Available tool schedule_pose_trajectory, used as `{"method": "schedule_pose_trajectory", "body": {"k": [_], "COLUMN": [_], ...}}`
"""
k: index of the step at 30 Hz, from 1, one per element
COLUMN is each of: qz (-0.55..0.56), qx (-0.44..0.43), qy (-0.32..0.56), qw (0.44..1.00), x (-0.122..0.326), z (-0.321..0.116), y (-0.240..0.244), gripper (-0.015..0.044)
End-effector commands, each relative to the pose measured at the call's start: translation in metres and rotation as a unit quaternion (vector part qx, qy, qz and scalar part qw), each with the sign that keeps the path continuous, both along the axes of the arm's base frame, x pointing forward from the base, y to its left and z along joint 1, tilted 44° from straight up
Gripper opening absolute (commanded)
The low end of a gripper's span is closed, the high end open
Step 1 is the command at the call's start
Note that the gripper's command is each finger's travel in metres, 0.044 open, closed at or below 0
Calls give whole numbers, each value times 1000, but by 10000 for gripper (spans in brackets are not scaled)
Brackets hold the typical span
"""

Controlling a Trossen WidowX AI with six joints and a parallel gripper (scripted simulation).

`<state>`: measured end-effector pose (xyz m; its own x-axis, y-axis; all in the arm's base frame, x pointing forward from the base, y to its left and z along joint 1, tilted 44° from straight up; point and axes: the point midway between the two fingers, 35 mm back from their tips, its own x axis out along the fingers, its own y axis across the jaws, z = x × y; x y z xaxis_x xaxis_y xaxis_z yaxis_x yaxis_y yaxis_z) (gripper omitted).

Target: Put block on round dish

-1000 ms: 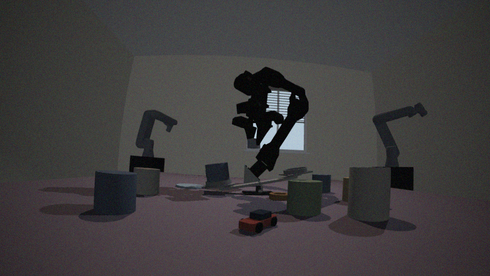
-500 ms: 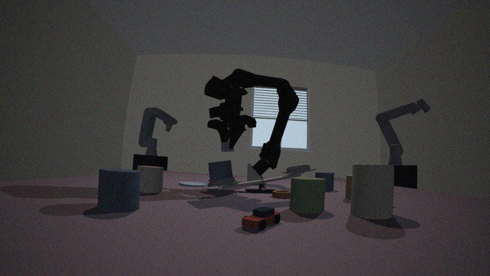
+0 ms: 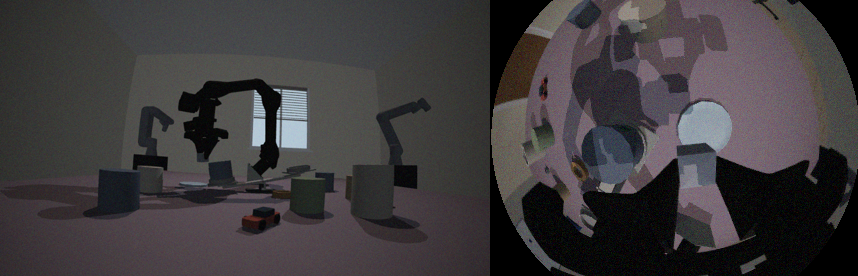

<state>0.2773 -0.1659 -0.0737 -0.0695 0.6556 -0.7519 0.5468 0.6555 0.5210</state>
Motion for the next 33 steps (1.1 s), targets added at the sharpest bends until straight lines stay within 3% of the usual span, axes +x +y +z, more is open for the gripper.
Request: {"method": "schedule_pose_trajectory", "body": {"k": [1, 17, 33], "qz": [9, 13, 13], "qx": [4, 9, 9], "qy": [-3, -5, -5], "qw": [1000, 1000, 1000], "x": [-10, -20, -21], "z": [-24, -69, -82], "y": [-10, 13, 25], "gripper": [0, 0, 0]}}
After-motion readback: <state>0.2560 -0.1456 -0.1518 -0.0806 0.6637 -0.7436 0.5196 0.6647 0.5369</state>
